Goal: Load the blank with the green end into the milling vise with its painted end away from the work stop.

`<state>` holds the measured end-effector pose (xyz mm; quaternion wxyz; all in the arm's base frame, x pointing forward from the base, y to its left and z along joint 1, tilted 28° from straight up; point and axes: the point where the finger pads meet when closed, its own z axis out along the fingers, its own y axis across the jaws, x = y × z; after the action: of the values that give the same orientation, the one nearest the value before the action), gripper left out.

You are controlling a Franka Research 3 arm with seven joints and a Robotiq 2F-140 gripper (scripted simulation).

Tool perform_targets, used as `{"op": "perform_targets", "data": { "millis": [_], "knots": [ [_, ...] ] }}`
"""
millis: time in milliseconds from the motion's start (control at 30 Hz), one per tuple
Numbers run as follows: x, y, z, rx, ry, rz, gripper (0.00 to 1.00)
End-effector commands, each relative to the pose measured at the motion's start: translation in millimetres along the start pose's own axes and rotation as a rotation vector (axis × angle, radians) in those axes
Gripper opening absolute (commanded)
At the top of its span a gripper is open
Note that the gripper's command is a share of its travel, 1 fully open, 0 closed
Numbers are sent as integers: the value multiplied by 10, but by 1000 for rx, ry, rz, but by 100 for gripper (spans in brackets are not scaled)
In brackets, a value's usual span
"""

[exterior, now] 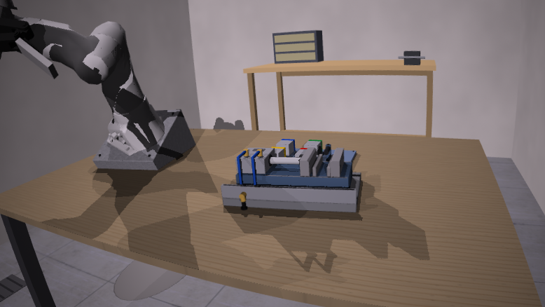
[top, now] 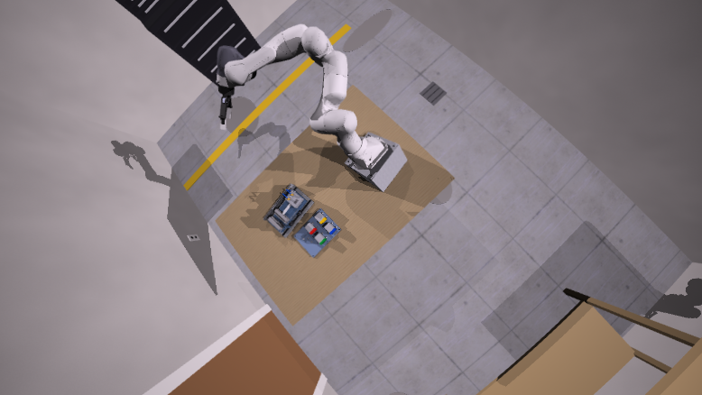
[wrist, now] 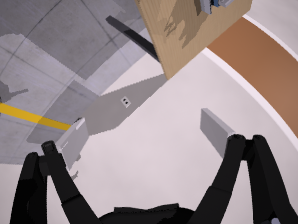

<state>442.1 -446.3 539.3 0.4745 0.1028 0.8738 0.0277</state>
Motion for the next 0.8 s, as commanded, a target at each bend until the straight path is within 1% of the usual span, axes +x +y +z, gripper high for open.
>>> {"op": "perform_targets", "data": {
  "millis": [0, 367, 400, 533, 767],
  "knots": [
    [-5, 175, 34, 86, 2, 140, 100],
    [-5, 175, 34, 86, 2, 140, 100],
    [73, 228, 56, 114, 30, 116, 100],
    [237, 467, 117, 242, 74, 241, 100],
    [237, 467, 117, 242, 74, 241, 100]
  ]
}}
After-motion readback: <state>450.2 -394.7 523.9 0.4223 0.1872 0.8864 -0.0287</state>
